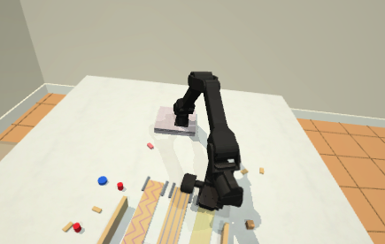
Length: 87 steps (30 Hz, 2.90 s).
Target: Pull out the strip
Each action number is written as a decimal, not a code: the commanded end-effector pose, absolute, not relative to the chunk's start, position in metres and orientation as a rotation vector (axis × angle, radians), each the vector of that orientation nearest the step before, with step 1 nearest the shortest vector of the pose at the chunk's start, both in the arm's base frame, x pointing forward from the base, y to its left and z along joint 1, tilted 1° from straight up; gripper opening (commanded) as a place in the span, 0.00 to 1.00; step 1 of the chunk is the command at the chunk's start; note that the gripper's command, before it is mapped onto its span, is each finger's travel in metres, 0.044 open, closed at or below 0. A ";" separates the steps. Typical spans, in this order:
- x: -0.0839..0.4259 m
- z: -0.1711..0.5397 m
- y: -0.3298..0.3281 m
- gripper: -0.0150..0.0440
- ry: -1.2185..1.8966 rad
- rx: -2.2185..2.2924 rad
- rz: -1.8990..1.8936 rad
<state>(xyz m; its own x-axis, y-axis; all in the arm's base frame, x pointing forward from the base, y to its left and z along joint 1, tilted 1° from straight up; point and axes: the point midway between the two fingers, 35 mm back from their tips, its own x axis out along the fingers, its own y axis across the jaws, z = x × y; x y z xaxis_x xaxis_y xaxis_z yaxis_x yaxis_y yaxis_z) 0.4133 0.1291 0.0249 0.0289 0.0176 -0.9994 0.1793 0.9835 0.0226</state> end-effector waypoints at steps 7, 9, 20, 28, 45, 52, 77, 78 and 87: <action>0.413 0.023 0.129 0.25 1.542 0.162 -0.129; 0.413 0.022 0.129 0.25 1.542 0.162 -0.129; 0.413 0.022 0.129 0.25 1.542 0.162 -0.129; 0.413 0.021 0.129 0.25 1.542 0.162 -0.129; 0.413 0.019 0.129 0.25 1.542 0.162 -0.129; 0.413 0.019 0.129 0.25 1.542 0.162 -0.129; 0.400 0.017 0.131 0.25 1.543 0.162 -0.129; 0.399 0.017 0.132 0.25 1.543 0.162 -0.129; 0.386 0.016 0.134 0.25 1.544 0.162 -0.129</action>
